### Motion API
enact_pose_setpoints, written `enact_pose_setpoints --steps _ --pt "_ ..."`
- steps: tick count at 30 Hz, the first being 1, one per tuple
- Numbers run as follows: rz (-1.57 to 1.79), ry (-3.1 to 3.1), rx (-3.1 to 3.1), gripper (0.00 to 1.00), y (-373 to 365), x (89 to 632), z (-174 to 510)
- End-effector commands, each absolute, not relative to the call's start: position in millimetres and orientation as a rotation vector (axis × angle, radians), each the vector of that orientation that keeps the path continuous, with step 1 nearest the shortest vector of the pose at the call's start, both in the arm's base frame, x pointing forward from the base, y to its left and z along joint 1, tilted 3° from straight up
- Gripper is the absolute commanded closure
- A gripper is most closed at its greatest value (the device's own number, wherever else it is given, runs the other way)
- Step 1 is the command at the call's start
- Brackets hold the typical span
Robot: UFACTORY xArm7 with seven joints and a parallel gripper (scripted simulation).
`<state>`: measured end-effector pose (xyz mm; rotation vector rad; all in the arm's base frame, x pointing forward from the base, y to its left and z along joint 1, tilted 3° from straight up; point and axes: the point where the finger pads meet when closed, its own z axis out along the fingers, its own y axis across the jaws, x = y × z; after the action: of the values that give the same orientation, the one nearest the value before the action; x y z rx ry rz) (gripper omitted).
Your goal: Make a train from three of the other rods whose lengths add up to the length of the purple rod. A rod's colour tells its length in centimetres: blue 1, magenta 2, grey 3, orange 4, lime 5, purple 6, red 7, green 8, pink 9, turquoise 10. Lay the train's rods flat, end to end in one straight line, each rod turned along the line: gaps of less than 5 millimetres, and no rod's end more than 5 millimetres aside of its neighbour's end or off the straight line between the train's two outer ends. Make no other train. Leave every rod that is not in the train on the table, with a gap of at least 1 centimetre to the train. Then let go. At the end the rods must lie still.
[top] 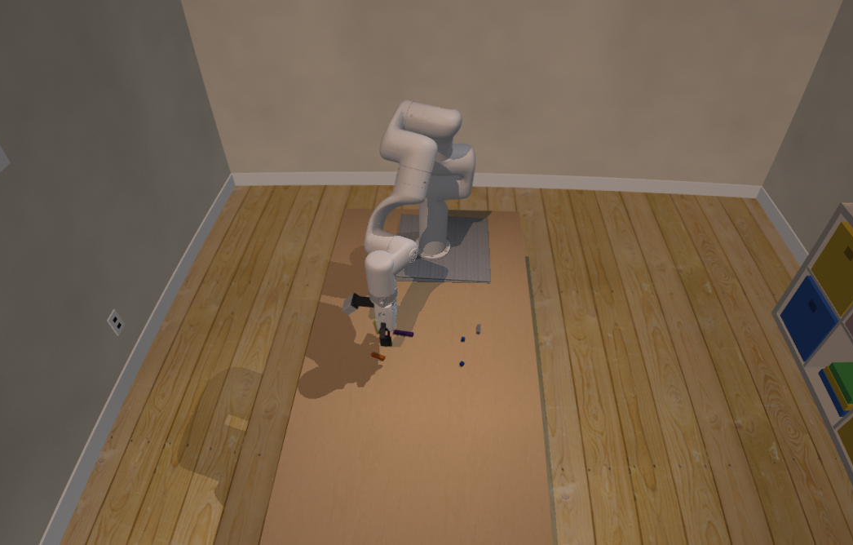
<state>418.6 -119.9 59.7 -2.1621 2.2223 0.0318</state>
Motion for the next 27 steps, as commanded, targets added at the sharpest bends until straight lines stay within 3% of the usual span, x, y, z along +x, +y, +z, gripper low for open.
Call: enact_pose_setpoints --steps 1,27 --pt "0.026 2.221 -2.160 0.00 -120.4 420.0 61.1" --pt "0.014 1.728 -2.569 0.00 -120.1 419.8 60.7"
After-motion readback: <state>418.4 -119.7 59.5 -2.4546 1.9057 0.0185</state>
